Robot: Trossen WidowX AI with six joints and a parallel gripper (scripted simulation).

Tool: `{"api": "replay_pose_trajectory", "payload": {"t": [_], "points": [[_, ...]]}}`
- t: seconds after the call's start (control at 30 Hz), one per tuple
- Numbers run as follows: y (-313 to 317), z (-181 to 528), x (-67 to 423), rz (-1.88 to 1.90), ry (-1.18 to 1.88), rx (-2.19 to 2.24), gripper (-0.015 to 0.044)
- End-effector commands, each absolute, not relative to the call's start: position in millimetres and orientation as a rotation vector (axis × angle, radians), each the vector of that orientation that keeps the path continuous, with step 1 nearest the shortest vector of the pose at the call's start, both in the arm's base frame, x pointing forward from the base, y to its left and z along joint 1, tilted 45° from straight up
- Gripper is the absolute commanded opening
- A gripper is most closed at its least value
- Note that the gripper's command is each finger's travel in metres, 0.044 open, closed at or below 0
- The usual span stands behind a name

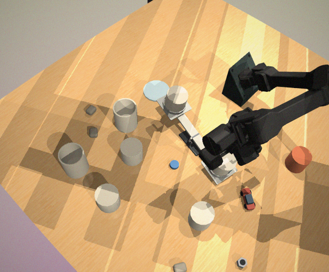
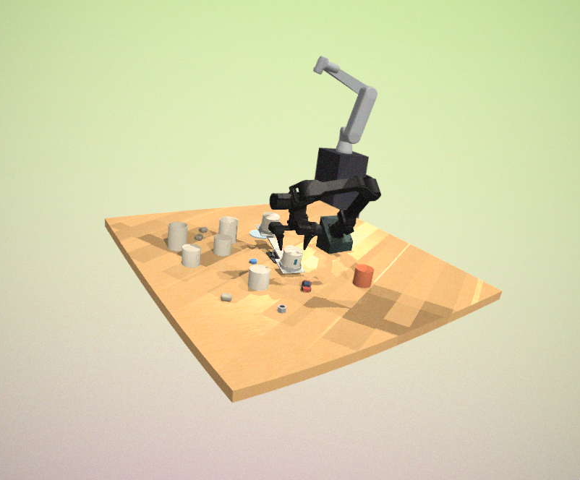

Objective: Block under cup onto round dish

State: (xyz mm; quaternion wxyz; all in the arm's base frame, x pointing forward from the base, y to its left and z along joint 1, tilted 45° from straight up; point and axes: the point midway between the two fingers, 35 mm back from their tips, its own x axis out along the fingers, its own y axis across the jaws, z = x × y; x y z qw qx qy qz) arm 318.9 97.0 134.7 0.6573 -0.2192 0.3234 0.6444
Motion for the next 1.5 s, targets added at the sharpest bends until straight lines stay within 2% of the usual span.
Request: {"api": "replay_pose_trajectory", "payload": {"t": [0.0, 0.83, 0.97, 1.17, 1.47], "points": [[101, 131, 319, 1.457, 0.732, -0.493, 0.044], [128, 105, 316, 1.458, 0.729, -0.491, 0.044], [128, 105, 316, 1.458, 0.729, -0.491, 0.0335], [128, 105, 316, 1.458, 0.729, -0.491, 0.0295], [123, 110, 318, 1.452, 0.733, -0.487, 0.0059]]}}
